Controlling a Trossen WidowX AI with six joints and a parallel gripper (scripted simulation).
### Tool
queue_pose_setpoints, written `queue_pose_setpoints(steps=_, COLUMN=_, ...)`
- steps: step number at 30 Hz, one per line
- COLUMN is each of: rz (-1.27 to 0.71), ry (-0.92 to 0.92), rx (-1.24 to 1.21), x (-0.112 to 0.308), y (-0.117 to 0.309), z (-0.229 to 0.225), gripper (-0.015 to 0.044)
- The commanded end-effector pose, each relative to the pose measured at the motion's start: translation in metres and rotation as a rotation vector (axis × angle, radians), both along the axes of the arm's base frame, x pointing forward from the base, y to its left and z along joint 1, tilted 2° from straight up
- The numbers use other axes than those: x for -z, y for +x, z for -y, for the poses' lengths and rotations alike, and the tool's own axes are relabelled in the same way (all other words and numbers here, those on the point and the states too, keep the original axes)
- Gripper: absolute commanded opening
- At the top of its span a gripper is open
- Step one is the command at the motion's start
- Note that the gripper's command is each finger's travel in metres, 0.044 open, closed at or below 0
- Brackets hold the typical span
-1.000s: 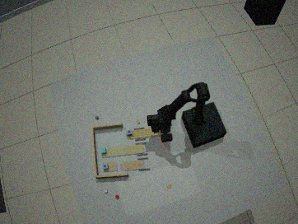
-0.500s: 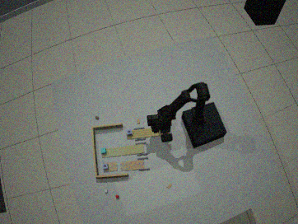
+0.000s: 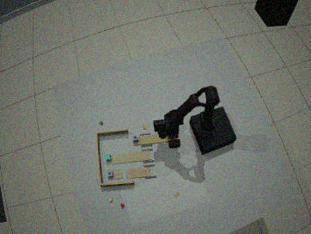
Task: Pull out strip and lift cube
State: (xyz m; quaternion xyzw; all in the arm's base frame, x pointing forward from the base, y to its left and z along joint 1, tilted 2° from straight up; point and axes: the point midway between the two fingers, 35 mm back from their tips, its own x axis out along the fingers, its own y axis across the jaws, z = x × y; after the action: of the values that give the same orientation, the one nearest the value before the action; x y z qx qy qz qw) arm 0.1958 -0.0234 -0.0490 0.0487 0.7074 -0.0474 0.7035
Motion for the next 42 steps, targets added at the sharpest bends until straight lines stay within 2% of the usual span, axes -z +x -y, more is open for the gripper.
queue_pose_setpoints(steps=1, rz=-0.011, ry=-0.002, rx=0.003, x=-0.029, y=0.004, z=0.0, gripper=0.0)
queue_pose_setpoints(steps=7, rz=-0.017, ry=-0.002, rx=0.004, x=-0.039, y=0.003, z=0.0, gripper=0.0)
queue_pose_setpoints(steps=12, rz=-0.016, ry=0.0, rx=-0.112, x=-0.038, y=0.027, z=0.004, gripper=0.0131)
queue_pose_setpoints(steps=24, rz=-0.012, ry=-0.001, rx=-0.115, x=-0.045, y=0.072, z=0.01, gripper=0.044)
queue_pose_setpoints(steps=42, rz=-0.008, ry=-0.002, rx=-0.115, x=-0.056, y=0.143, z=0.021, gripper=0.044)
